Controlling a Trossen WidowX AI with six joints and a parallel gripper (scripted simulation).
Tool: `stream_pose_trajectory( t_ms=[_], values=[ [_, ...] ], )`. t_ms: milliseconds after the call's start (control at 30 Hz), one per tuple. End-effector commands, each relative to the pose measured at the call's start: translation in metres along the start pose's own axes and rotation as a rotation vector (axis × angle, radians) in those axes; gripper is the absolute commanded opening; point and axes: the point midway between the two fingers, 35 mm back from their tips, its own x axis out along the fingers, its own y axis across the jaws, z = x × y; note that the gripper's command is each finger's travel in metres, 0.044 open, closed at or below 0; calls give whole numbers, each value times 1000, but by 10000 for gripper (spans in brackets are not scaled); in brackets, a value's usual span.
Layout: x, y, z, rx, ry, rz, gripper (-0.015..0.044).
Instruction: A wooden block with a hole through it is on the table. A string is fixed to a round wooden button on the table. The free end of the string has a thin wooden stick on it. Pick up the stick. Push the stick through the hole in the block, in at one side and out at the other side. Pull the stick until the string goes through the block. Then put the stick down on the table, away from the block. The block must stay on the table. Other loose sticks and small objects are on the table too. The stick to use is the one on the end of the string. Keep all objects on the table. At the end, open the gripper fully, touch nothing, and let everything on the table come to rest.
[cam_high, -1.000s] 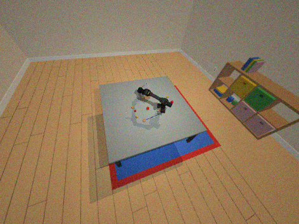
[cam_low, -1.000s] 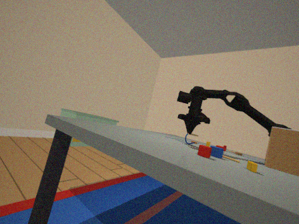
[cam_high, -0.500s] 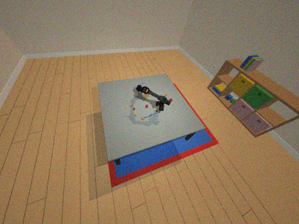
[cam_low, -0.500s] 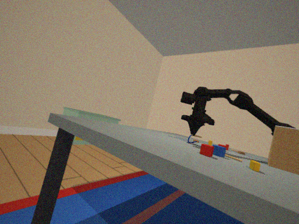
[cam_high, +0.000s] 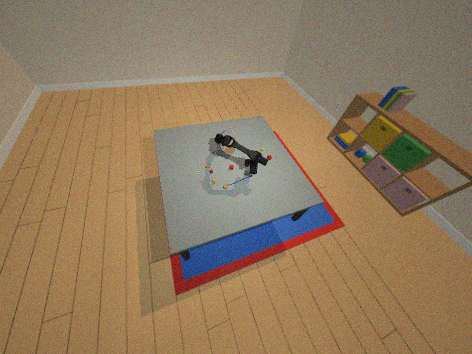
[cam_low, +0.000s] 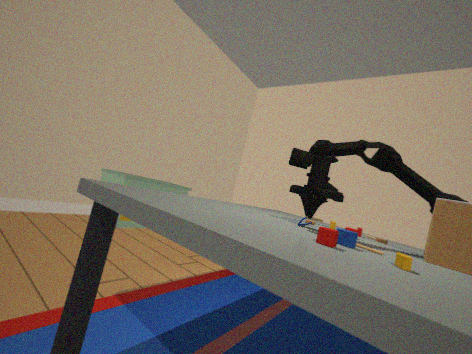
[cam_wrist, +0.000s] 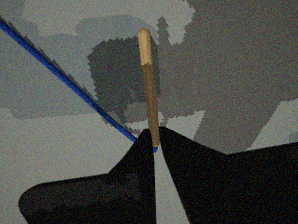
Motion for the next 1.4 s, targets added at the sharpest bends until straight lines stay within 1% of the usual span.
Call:
stream_pose_trajectory(
  t_ms=[0, 667, 1367],
  values=[
    [5, -4, 3, -7, -5, -5, 0],
    [19, -21, 15, -8, -6, -6, 0],
    [18, -18, 34, -9, -6, -6, 0]
  ],
)
